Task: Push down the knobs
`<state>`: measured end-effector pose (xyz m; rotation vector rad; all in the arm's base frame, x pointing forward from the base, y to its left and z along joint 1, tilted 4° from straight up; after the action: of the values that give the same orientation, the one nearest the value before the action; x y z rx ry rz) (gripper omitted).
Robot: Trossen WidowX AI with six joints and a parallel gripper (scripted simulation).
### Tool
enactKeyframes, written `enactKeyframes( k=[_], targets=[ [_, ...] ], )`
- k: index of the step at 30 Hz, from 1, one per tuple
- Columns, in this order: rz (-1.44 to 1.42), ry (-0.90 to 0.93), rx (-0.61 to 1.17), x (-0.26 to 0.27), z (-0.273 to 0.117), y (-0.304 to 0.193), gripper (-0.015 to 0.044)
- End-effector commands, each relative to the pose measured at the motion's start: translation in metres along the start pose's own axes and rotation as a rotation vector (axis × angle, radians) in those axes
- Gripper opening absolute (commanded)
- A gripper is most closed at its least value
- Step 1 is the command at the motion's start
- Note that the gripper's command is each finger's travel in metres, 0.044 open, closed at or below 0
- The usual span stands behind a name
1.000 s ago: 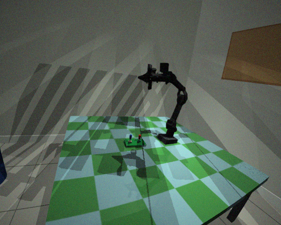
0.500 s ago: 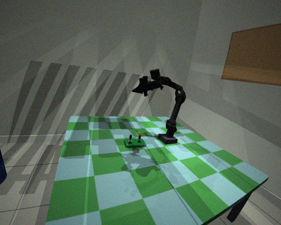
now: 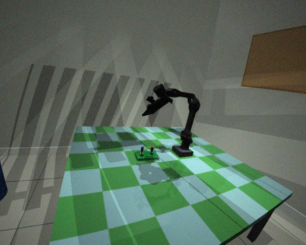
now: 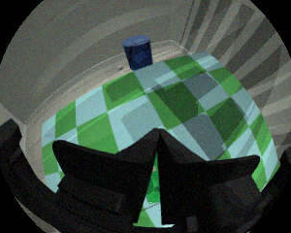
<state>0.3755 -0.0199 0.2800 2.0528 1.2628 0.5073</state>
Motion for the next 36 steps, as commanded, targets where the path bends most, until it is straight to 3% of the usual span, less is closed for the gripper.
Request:
enactKeyframes(
  k=[1, 27, 36],
  targets=[
    [-0.091, 0.001, 0.098, 0.000, 0.016, -0.020, 0.0000],
    [-0.593, 0.208, 0.771, -0.013, 0.065, -0.155, 0.0000],
    [-0.601, 0.217, 0.788, -0.015, 0.079, -0.172, 0.0000]
  ],
)
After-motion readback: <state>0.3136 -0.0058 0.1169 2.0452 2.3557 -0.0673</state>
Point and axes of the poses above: the point midway between the two fingers, 35 mm back from their tips, its own z axis out along the fingers, its own x axis across the jaws, y = z × x, the point moved 2 cm from there along -z, back along the fingers, and after that the axes turned 7 degrees about -z, right-handed, at the moved point
